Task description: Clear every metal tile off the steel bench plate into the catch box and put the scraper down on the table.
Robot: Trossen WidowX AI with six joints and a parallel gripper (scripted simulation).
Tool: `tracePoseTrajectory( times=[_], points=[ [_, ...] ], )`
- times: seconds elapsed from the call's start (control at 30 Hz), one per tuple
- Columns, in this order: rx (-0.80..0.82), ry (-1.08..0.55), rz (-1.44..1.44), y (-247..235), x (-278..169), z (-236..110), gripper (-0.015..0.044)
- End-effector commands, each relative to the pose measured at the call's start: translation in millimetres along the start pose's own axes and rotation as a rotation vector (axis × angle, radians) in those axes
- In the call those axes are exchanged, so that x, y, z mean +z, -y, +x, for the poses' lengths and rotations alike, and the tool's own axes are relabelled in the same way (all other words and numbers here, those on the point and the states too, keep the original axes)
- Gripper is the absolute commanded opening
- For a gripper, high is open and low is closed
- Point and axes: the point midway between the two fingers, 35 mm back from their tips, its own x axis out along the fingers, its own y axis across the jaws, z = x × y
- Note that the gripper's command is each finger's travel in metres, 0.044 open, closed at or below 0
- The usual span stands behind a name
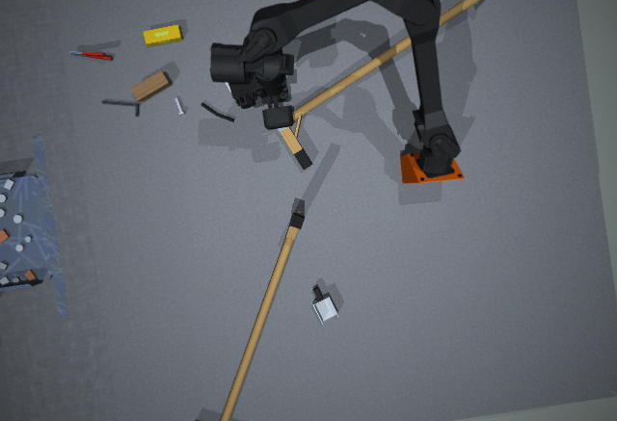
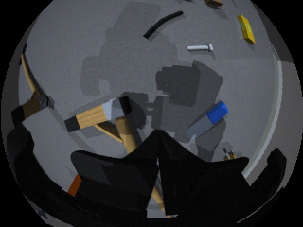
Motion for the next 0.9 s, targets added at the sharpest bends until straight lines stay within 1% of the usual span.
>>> tracePoseTrajectory(
  times=[0.0, 0.17, 0.23, 0.87],
  points=[
    [-0.004, 0.0, -0.004, 8, -1, -1, 0.0],
    [-0.006, 0.0, -0.003, 16, -2, -1, 0.0],
    [-0.002, 0.001, -0.001, 10, -1, -3, 0.0],
    [-0.003, 0.017, -0.028, 7, 1, -75, 0.0]
  ],
)
